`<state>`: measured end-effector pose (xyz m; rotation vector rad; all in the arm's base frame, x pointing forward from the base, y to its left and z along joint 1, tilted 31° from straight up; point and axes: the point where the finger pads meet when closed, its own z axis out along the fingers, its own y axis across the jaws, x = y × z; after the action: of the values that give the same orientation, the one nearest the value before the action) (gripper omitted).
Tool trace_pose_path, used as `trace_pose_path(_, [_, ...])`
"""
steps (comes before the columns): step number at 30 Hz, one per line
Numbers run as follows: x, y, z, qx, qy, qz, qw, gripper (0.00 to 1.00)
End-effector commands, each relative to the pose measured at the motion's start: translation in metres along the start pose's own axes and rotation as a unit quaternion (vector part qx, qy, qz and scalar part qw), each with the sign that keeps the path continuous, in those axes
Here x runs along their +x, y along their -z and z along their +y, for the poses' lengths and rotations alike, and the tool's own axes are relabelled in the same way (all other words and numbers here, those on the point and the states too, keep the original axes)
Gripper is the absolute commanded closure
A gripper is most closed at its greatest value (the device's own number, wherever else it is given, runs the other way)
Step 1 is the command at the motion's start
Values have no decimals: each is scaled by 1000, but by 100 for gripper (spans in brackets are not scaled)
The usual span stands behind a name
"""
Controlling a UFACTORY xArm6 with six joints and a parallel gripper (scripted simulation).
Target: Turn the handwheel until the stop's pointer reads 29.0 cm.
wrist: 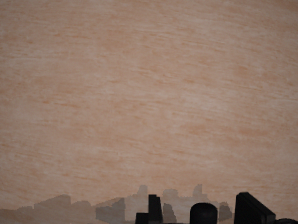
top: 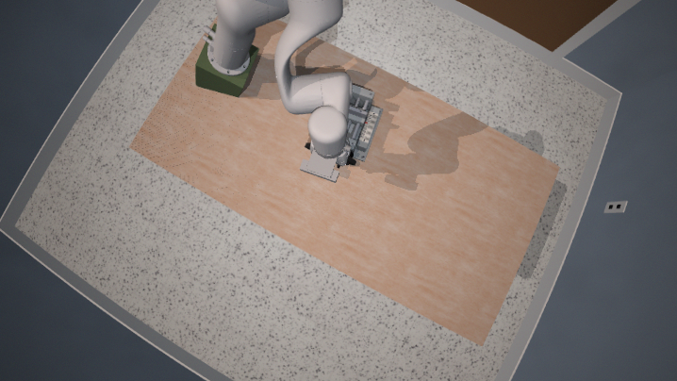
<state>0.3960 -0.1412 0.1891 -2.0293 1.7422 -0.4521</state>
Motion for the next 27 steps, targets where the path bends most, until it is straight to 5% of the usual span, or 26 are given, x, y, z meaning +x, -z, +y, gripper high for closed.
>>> trace_pose_path(1, [1,12,-1,1,0,1,1000,43])
trace_pose_path(6, [1,63,-1,1,0,1,1000,43])
trace_pose_path(14, [0,96,-1,1,0,1,1000,43])
trace_pose_path(27, [0,101,-1,1,0,1,1000,43])
